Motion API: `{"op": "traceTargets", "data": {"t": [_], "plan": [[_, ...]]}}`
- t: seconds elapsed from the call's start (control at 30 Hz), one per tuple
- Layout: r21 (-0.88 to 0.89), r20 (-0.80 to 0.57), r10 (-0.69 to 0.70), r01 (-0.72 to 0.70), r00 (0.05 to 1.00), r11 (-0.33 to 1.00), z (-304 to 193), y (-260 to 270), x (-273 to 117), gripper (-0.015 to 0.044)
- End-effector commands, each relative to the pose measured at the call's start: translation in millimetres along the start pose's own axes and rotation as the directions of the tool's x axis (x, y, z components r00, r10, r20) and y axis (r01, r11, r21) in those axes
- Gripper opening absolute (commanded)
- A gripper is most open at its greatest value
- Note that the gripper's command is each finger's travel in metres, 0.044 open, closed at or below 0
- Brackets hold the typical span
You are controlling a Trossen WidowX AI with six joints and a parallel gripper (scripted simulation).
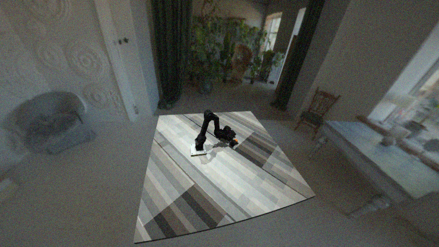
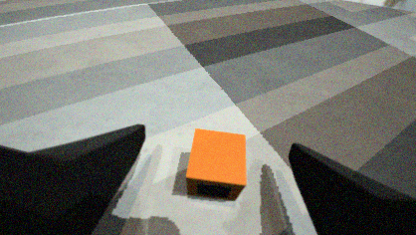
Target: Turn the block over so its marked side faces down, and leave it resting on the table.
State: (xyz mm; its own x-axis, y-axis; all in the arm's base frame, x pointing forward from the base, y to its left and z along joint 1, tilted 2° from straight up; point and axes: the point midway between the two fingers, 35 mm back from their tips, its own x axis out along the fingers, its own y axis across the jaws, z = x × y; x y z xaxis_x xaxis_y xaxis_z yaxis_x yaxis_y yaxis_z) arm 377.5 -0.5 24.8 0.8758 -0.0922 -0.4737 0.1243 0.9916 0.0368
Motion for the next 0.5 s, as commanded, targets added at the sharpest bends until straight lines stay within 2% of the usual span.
{"op": "traceTargets", "data": {"t": [0.0,0.1,0.27,0.47], "plan": [[-0.006,0.002,-0.003,0.003,1.000,1.000,0.1,-0.3,0.1,0.0440],[-0.007,-0.023,-0.003,0.003,1.000,1.000,1.6,0.2,2.4,0.0440],[-0.013,-0.207,-0.003,0.001,0.978,1.000,17.0,2.5,5.4,0.0440],[-0.008,-0.414,-0.003,-0.001,0.910,1.000,46.2,2.1,-25.0,0.0440]]}}
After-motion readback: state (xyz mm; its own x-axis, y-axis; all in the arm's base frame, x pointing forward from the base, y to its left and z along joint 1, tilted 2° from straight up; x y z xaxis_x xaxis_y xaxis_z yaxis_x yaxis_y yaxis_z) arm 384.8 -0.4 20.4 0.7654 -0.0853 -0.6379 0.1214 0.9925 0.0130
